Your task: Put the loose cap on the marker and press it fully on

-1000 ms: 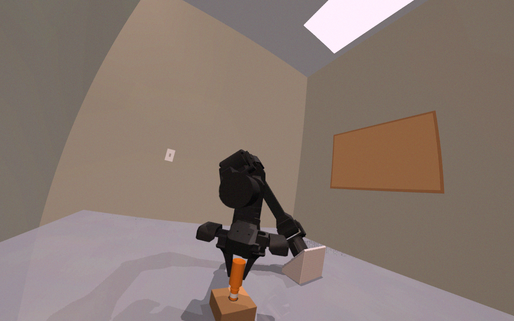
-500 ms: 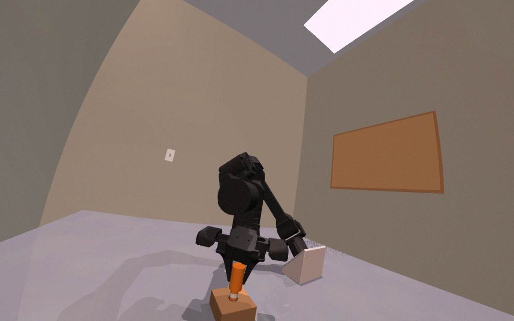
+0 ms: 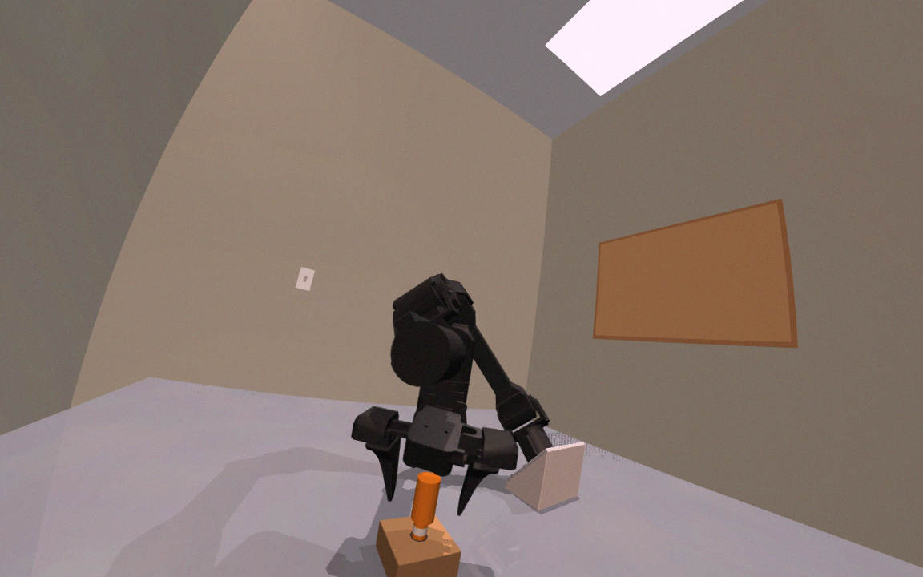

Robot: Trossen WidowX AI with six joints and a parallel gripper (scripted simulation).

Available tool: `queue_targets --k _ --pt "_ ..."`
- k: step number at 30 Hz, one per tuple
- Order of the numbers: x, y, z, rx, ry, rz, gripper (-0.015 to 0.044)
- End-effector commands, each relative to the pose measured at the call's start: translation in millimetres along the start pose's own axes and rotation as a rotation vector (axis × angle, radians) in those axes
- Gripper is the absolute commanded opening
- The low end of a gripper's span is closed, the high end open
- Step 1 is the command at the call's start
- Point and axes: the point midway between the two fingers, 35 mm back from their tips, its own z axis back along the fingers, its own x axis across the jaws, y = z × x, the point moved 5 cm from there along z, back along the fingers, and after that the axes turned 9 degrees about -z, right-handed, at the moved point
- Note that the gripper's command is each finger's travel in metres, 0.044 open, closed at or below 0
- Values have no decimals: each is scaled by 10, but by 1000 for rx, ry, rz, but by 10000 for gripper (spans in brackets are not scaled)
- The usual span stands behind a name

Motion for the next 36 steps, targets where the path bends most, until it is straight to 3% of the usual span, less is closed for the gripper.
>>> queue_targets --k 1,7,11,14,22,28,36 --pt "-1 -4 22 -1 0 -1 440" --pt "5 -11 676 -4 -4 -4 440" --pt "6 -1 751 -1 -2 1 440" --pt "6 0 738 -1 -2 -150 361" --pt "8 4 670 -2 2 -939 151" --pt "9 5 664 -3 2 -1006 0" --pt "9 5 664 -3 2 -1006 0"
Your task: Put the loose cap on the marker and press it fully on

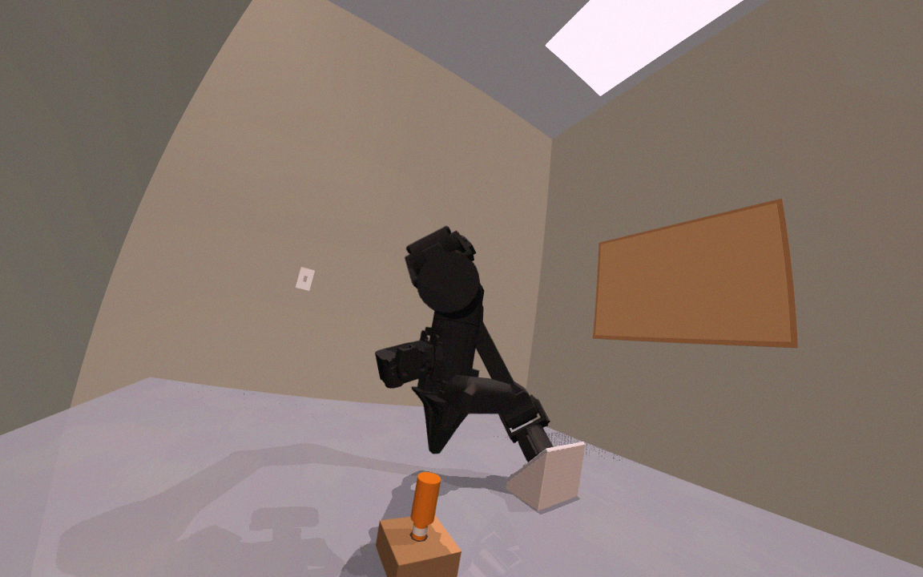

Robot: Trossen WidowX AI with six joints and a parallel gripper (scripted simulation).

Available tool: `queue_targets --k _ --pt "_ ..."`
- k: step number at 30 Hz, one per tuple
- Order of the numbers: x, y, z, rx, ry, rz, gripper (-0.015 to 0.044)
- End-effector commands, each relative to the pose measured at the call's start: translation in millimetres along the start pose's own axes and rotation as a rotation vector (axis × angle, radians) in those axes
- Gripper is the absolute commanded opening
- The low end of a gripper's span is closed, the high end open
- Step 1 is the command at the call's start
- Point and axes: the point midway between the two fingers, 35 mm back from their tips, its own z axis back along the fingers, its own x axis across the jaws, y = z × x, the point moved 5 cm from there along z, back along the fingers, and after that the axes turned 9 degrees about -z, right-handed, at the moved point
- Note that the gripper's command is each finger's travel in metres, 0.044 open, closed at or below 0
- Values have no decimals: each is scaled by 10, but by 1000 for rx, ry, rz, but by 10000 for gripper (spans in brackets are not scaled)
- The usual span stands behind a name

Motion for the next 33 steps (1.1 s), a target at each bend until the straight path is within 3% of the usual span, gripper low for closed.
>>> queue_targets --k 1,33 --pt "-1 -2 -7 -5 2 -17 0" --pt "8 -11 -354 -6 -4 -24 0"
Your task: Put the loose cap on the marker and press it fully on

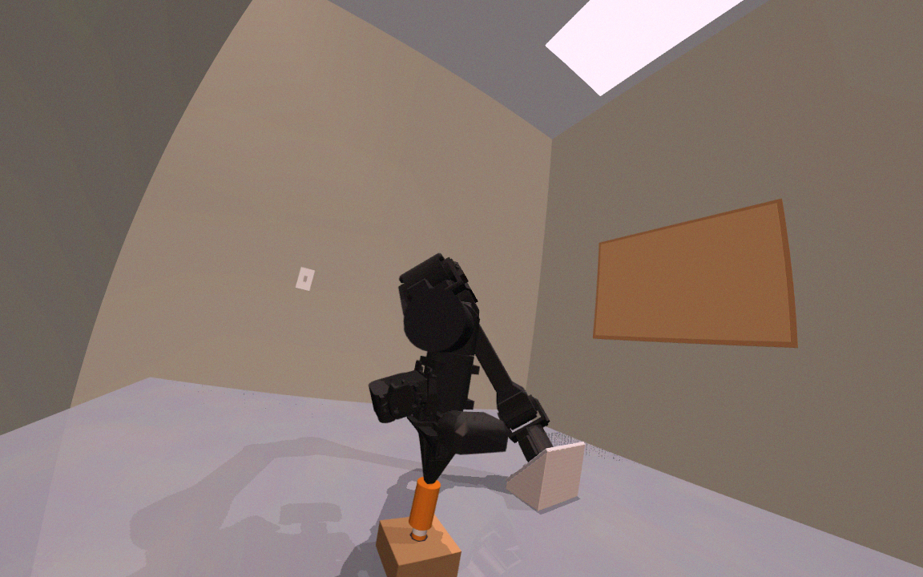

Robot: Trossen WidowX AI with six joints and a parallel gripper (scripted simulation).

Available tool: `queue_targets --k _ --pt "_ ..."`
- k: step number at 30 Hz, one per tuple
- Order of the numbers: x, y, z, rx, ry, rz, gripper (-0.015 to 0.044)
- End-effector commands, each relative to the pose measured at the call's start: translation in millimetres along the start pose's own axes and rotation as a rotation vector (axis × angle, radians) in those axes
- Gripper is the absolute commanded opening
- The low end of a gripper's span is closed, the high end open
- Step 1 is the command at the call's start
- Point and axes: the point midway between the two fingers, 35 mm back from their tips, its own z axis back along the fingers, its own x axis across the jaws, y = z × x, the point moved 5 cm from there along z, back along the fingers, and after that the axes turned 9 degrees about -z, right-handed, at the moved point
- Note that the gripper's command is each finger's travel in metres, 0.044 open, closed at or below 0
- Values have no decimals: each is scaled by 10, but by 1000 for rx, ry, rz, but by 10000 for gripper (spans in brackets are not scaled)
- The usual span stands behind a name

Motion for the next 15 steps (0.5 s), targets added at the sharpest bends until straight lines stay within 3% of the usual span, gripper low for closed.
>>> queue_targets --k 1,5,11,14,15 --pt "2 -7 8 -2 -2 -4 0" --pt "9 -13 105 -6 -6 4 0" --pt "-13 32 875 -38 -29 66 0" --pt "-16 36 899 -39 -30 68 0" --pt "-16 36 899 -39 -30 68 26"
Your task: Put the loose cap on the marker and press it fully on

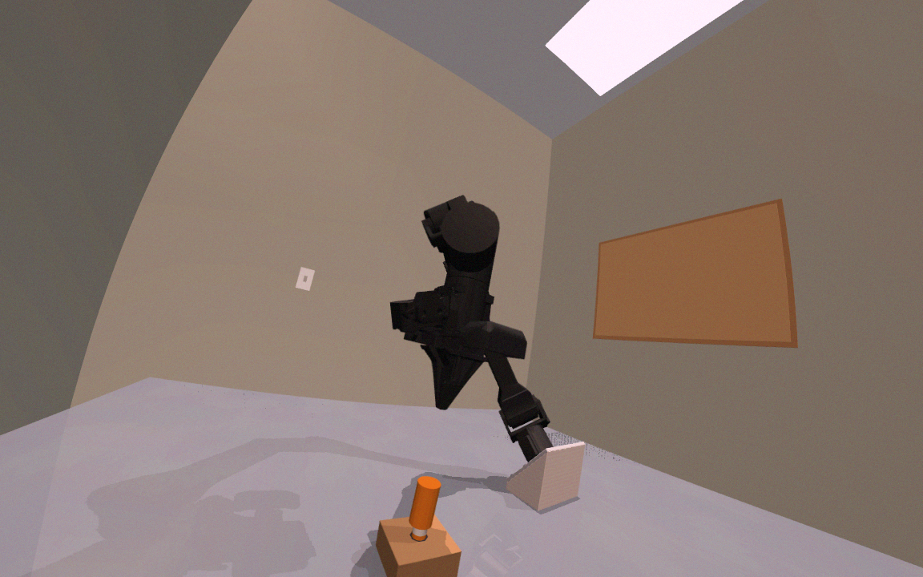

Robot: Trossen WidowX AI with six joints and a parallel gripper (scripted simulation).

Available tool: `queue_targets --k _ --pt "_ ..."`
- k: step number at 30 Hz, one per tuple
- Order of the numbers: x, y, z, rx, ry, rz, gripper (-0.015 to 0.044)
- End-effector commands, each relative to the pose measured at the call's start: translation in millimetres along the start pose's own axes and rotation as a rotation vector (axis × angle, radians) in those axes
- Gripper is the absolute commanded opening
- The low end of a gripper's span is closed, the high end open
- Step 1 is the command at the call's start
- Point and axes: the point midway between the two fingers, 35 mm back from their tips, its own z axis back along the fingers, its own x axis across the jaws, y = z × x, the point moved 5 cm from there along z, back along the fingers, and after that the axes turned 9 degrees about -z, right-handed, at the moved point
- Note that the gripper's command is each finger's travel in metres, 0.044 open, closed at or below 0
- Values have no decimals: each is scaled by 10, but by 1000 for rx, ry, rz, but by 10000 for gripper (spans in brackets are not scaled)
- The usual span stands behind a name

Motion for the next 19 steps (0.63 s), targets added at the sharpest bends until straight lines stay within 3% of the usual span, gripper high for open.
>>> queue_targets --k 1,15,19 --pt "-15 -6 24 17 8 -2 52" --pt "-15 -6 24 17 8 -2 420" --pt "-15 -6 24 17 8 -2 440"
